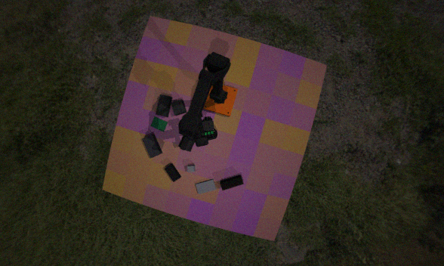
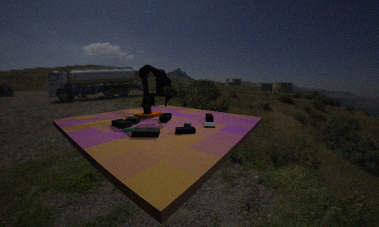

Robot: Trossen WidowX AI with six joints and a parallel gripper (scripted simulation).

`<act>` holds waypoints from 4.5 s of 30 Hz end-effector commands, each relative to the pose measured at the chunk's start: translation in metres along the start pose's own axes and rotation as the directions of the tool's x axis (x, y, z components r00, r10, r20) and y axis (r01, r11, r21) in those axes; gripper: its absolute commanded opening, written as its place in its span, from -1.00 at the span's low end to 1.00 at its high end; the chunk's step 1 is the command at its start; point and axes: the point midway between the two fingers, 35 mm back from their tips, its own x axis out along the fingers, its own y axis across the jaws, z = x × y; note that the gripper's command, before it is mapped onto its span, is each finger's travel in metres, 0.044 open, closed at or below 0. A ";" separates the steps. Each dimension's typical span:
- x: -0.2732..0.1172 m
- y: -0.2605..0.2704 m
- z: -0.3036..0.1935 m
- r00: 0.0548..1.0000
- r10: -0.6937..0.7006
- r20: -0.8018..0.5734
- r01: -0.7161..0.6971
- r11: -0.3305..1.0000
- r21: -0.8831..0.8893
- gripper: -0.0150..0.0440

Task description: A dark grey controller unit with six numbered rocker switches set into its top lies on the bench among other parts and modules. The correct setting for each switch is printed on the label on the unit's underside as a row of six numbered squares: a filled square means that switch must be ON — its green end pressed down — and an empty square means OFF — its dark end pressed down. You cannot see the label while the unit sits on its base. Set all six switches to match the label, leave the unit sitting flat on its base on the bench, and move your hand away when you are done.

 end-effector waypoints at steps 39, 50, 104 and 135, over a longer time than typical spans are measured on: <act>0.074 0.013 -0.052 0.956 -0.295 -0.002 0.295 0.956 -0.002 -0.49; 0.092 0.014 -0.052 0.956 -0.294 -0.001 0.294 0.956 -0.002 -0.49; 0.103 -0.007 -0.051 0.956 -0.295 -0.001 0.295 0.956 -0.002 -0.49; 0.050 -0.027 -0.025 0.985 -0.148 0.093 0.147 0.989 0.016 -0.49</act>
